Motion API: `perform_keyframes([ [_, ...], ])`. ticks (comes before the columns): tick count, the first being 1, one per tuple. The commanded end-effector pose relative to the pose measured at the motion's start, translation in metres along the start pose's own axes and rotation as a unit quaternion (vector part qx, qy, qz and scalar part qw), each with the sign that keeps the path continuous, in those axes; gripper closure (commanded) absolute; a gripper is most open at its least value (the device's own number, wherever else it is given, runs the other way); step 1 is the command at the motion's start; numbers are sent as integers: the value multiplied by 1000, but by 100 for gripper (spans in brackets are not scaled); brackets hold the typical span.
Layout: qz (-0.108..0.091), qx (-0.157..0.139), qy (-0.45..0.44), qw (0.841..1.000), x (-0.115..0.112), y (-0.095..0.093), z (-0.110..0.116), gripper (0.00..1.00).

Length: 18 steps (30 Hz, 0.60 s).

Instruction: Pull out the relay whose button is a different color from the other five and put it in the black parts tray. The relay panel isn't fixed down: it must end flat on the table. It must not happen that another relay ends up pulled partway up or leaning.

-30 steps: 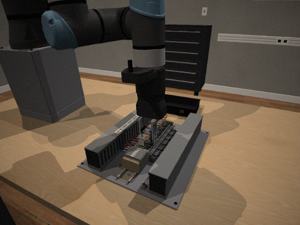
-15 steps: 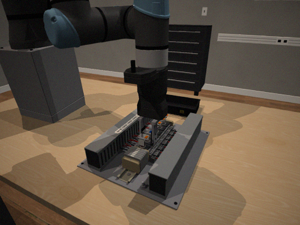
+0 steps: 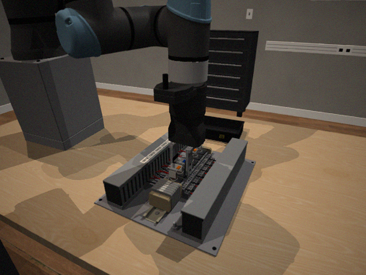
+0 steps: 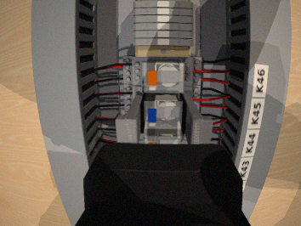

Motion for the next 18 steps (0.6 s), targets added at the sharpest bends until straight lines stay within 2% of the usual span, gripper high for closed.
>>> perform_keyframes([
  [1, 1, 2, 0, 1000, -1, 1, 0, 100],
  [11, 13, 5, 0, 1000, -4, 2, 0, 100],
  [18, 14, 5, 0, 1000, -4, 2, 0, 100],
])
Point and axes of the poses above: the point where the finger pads meet when closed, its own y axis back along the fingers, its own x axis across the jaws, z = x × y, the point moved 7 cm from there along y, back along the fingers, and after that the axes turned 15 degrees about -y, right-handed, at the moved point
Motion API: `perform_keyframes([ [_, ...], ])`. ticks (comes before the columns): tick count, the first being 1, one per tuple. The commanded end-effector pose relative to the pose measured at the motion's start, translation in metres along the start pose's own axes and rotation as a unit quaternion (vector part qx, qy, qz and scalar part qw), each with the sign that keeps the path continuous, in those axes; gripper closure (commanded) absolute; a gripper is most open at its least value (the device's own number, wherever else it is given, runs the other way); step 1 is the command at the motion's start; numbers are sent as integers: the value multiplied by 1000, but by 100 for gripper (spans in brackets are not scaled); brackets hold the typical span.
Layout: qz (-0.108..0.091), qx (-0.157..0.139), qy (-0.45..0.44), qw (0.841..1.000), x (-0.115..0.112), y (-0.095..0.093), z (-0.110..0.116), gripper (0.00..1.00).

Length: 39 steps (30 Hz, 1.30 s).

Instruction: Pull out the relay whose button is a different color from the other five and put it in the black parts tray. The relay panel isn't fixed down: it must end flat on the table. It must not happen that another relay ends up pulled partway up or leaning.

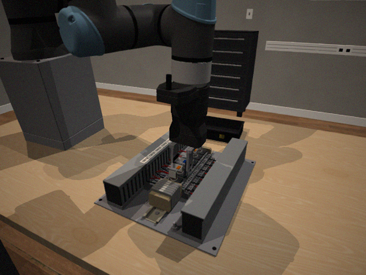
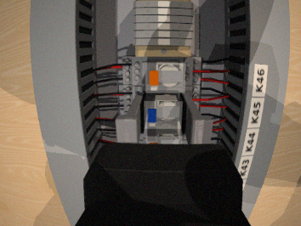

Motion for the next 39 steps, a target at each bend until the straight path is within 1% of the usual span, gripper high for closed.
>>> perform_keyframes([
  [1, 0, 2, 0, 1000, -1, 2, 0, 100],
  [10, 8, 4, 0, 1000, -3, 2, 0, 100],
  [17, 8, 4, 0, 1000, -3, 2, 0, 100],
  [27, -7, 0, 0, 1000, 0, 1, -1, 100],
  [35, -8, -1, 0, 1000, 0, 1, -1, 100],
  [39, -13, -2, 0, 1000, 1, 1, -1, 100],
])
Point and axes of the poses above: the point where the finger pads meet when closed, its own y axis back along the fingers, its own x axis across the jaws, z = x × y, the point moved 7 cm from there along y, back along the fingers, and after that the axes turned 15 degrees about -y, right-handed, at the moved point
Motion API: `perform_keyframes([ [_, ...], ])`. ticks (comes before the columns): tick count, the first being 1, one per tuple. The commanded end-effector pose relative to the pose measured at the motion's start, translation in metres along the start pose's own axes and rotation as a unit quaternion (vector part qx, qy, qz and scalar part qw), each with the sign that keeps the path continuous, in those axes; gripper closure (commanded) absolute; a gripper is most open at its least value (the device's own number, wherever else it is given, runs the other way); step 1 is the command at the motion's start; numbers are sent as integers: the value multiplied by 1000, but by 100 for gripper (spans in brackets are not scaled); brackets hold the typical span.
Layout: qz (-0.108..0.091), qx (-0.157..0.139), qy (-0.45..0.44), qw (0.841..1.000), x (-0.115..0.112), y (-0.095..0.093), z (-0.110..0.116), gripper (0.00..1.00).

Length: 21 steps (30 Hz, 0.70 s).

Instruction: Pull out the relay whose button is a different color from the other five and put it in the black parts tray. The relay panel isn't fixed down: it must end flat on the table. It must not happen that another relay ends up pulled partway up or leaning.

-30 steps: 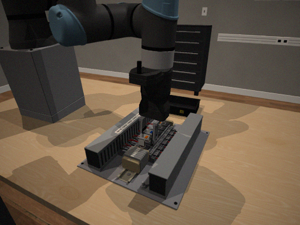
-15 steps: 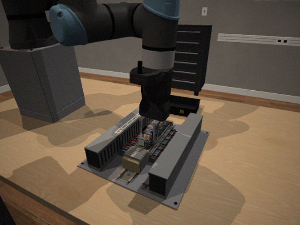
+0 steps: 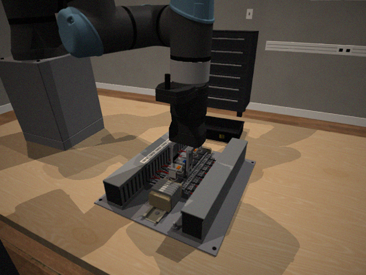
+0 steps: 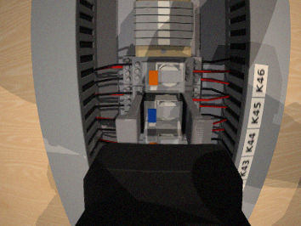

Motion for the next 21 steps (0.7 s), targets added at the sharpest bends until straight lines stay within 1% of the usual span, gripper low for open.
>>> perform_keyframes([
  [1, -8, -2, -1, 1000, 0, 1, -1, 100],
  [5, -13, -3, -1, 1000, 1, 1, -1, 100],
  [14, -15, -4, -1, 1000, 1, 1, -1, 100],
  [21, -25, -6, -1, 1000, 3, 1, -2, 100],
])
Point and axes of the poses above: the point where the finger pads meet when closed, its own y axis back along the fingers, its own x axis across the jaws, z = x × y, the point moved 7 cm from there along y, back along the fingers, and after that the axes turned 15 degrees about -y, right-handed, at the moved point
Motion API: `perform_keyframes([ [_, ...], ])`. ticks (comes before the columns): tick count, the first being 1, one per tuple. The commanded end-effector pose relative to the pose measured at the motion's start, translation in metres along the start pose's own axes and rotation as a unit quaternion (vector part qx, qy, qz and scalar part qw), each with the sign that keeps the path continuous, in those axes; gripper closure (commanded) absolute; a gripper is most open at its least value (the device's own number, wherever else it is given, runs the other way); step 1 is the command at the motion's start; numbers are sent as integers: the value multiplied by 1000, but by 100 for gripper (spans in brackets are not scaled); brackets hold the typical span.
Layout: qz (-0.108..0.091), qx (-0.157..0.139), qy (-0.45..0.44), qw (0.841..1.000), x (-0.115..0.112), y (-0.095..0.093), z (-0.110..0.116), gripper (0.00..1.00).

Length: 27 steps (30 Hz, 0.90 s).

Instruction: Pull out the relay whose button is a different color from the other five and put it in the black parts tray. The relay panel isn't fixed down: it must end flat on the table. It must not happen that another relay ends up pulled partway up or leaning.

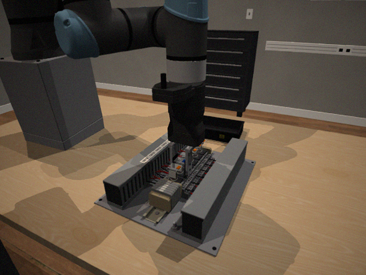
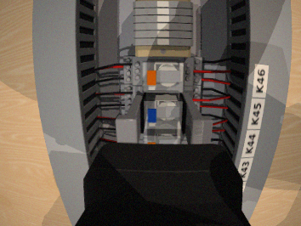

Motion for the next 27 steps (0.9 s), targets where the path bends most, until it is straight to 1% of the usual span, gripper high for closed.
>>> perform_keyframes([
  [1, -10, -2, -1, 1000, 0, 1, -1, 100],
  [9, -11, -3, -1, 1000, 1, 1, -1, 100],
  [18, -22, -6, -1, 1000, 3, 1, -2, 100],
  [27, -24, -6, -1, 1000, 3, 1, -2, 100],
])
Point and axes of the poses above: the point where the finger pads meet when closed, its own y axis back along the fingers, its own x axis across the jaws, z = x × y, the point moved 7 cm from there along y, back along the fingers, and after that the axes turned 15 degrees about -y, right-handed, at the moved point
